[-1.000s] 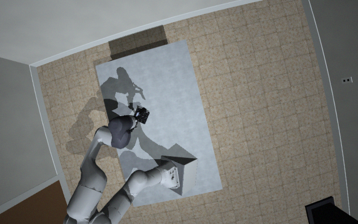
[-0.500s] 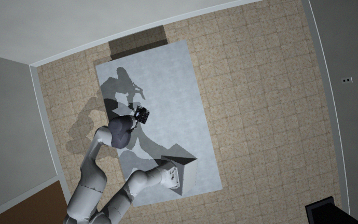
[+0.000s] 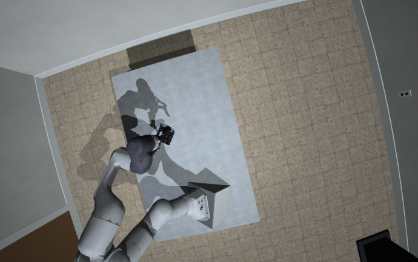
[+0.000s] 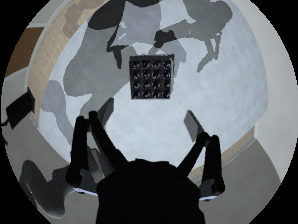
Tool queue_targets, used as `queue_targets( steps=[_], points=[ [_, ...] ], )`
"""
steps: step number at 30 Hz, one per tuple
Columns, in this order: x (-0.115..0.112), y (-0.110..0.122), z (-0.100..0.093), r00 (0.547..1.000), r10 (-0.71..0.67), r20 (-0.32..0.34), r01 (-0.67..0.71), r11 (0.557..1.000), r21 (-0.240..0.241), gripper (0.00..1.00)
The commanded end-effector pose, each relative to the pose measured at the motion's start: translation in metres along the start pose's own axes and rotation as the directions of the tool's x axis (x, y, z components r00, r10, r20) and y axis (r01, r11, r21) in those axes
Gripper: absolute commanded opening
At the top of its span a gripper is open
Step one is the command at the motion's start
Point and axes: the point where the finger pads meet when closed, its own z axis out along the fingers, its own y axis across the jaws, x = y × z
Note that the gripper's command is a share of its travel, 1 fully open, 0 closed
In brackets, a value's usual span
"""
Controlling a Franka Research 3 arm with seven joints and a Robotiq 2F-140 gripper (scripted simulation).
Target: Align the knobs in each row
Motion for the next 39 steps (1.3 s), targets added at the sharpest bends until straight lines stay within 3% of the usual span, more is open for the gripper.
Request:
queue_targets(
  steps=[1, 16, 39],
  points=[
    [0.000, 0.000, 0.000, 1.000, -0.002, -0.003, 0.002, 1.000, 0.000, 1.00],
    [-0.010, 0.002, 0.000, 1.000, -0.003, -0.002, 0.003, 1.000, 0.001, 1.00],
    [-0.047, 0.009, 0.001, 1.000, -0.003, -0.002, 0.003, 1.000, 0.001, 1.00]
  ],
)
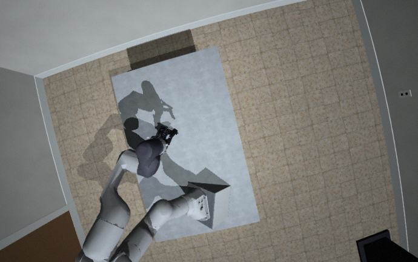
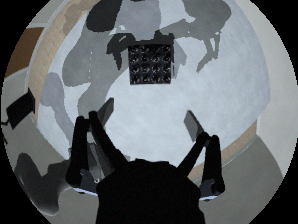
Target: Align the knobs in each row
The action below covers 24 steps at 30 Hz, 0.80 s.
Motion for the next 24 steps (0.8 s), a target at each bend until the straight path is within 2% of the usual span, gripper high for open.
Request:
queue_targets(
  steps=[1, 24],
  points=[
    [-0.0062, 0.0023, -0.0003, 1.000, -0.023, 0.000, 0.023, 1.000, -0.004, 1.00],
    [-0.0108, 0.0033, -0.0002, 1.000, -0.023, 0.000, 0.023, 1.000, -0.004, 1.00]
  ],
)
